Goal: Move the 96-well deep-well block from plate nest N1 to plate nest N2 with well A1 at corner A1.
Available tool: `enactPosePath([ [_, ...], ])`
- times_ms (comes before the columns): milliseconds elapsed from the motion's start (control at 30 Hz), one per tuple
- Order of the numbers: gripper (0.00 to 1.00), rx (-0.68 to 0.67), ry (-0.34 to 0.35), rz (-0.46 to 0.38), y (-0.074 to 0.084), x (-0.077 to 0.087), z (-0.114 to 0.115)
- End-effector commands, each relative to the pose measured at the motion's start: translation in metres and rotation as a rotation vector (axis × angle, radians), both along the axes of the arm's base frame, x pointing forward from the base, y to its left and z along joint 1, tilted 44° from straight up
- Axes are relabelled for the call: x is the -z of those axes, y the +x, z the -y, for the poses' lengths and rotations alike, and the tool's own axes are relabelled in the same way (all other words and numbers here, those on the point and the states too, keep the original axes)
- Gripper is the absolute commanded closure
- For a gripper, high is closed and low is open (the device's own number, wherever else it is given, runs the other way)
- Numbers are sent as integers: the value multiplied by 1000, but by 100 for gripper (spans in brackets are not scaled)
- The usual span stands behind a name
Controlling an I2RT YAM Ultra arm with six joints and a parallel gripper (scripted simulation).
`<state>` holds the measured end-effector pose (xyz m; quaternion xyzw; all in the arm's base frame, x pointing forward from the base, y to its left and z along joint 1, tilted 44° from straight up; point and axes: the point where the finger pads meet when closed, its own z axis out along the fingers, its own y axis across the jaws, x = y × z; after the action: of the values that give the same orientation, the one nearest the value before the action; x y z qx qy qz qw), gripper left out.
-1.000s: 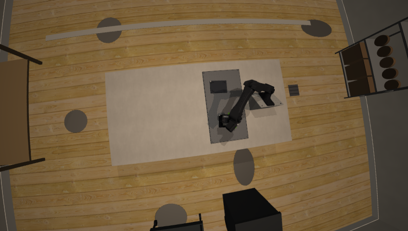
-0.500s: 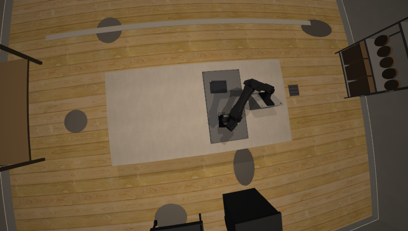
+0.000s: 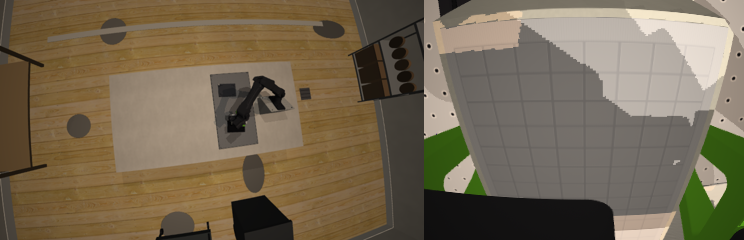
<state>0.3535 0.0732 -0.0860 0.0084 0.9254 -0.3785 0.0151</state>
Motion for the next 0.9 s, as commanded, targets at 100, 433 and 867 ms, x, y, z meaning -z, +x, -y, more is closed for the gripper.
enactPosePath([
  [100,100,-43,8,37,11,-25,3],
  [433,100,-27,1,24,13,-44,29],
  [867,100,-47,3,29,19,-70,46],
])
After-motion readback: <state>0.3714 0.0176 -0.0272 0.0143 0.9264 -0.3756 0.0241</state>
